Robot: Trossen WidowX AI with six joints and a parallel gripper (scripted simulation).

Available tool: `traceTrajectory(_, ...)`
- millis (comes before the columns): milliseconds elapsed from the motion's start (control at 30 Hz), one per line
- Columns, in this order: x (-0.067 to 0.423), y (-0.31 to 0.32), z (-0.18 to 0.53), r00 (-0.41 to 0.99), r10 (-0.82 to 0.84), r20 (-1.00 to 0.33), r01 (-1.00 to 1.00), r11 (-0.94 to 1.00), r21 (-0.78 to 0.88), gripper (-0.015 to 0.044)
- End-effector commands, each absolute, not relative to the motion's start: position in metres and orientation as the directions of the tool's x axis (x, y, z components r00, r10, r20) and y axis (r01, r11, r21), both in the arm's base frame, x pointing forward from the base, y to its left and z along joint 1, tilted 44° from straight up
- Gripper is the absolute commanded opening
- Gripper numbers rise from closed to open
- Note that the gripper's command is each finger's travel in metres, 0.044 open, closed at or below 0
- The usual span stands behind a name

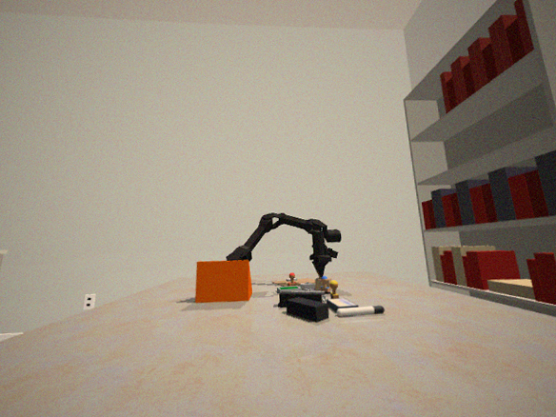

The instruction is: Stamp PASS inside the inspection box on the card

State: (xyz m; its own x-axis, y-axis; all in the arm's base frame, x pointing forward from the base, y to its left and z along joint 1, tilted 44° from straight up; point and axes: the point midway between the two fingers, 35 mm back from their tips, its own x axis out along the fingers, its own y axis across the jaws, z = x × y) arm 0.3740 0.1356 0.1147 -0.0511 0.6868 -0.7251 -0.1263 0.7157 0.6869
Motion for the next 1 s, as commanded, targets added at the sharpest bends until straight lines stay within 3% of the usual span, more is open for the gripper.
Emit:
traceTrajectory(0, 0.375, 0.134, 0.118, -0.047, 0.686, -0.726, -0.135, 0.716, 0.685, 0.0)
traceTrajectory(967, 0.377, 0.124, 0.128, -0.047, 0.686, -0.726, -0.134, 0.716, 0.685, 0.0)
